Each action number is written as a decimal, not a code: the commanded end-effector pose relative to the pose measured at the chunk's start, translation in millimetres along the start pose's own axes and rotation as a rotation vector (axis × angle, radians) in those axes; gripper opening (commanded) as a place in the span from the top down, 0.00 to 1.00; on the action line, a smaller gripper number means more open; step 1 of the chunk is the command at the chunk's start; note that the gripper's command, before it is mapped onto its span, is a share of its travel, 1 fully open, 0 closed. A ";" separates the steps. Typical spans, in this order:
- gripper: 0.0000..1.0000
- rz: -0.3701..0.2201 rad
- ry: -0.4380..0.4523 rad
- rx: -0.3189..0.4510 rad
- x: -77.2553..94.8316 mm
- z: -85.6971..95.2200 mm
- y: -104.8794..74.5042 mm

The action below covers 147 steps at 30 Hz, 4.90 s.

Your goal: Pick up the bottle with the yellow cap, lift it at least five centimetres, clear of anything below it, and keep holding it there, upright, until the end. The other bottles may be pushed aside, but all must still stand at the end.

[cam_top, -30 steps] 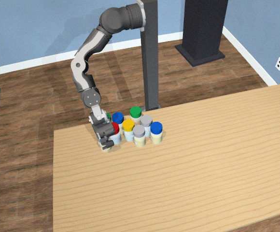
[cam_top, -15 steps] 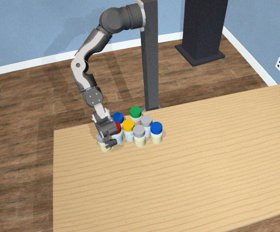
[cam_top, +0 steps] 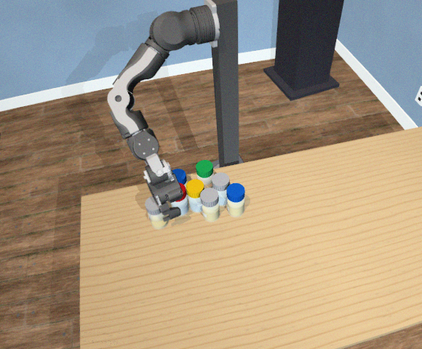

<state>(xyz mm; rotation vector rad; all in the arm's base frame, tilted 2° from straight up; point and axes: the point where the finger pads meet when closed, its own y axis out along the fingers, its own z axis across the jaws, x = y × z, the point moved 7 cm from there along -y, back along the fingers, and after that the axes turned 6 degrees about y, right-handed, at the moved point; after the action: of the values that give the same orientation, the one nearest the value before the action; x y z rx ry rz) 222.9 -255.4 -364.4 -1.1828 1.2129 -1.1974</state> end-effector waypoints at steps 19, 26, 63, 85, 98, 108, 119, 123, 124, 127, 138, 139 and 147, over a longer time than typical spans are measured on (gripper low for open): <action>0.55 0.004 0.001 -0.002 -15.0 -1.7 -0.2; 0.55 0.004 0.001 -0.001 -23.1 -3.0 -0.1; 0.55 0.008 0.002 0.001 -57.3 -7.0 0.1; 0.55 0.007 0.001 0.000 -74.0 -8.5 0.1; 0.55 0.007 -0.001 -0.004 -88.8 -10.5 0.2; 0.55 0.007 -0.001 0.003 -90.6 -9.8 0.0; 0.55 0.004 -0.001 -0.007 -95.2 -12.5 0.5; 0.55 -0.003 0.006 0.007 -92.5 -9.7 -0.3; 0.55 -0.002 0.004 0.005 -93.0 -10.1 -0.1; 0.55 0.003 0.001 -0.002 -94.5 -11.5 0.3; 0.55 0.010 -0.005 -0.012 -97.1 -13.7 0.9; 0.55 0.010 -0.005 -0.012 -97.1 -13.7 0.9; 0.55 0.012 -0.006 -0.012 -97.4 -13.6 0.9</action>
<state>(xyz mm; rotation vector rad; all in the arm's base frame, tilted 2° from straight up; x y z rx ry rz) 212.9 -163.2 -362.6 -1.1805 1.2085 -1.2100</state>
